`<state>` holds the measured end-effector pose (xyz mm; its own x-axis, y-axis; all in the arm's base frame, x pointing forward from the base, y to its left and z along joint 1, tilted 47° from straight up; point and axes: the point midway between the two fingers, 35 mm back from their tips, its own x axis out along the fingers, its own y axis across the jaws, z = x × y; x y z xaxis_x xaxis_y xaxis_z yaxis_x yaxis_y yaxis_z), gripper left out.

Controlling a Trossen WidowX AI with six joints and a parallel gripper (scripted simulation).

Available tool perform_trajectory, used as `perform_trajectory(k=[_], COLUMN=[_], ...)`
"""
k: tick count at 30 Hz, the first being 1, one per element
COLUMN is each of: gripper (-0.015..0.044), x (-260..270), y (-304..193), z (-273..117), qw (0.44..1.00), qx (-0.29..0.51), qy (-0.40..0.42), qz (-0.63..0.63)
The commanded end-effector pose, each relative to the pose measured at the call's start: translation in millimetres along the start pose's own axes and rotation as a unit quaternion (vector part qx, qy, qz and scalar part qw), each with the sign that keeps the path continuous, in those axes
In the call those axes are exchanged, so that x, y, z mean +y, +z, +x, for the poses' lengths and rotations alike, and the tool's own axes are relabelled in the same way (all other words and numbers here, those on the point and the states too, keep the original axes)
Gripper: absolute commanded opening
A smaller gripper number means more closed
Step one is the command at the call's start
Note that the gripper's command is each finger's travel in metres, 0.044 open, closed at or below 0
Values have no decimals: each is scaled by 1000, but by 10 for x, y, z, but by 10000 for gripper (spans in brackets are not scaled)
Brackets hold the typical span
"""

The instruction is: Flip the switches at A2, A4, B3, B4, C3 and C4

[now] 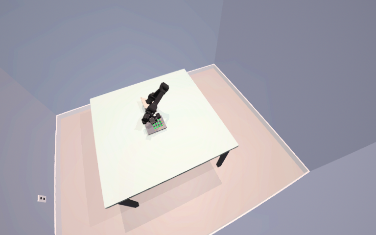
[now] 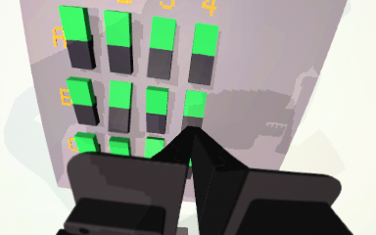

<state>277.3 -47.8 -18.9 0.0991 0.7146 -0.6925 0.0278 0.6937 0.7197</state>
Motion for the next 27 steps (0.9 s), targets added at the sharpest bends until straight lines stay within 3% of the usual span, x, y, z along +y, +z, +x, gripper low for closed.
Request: perform_trajectory(k=[1,27], gripper=[0,0], x=[5,6], y=[3,2], z=[10,45], qw=[1000,1000], qx=[-2,-2], qy=[3,3], qz=[2,2])
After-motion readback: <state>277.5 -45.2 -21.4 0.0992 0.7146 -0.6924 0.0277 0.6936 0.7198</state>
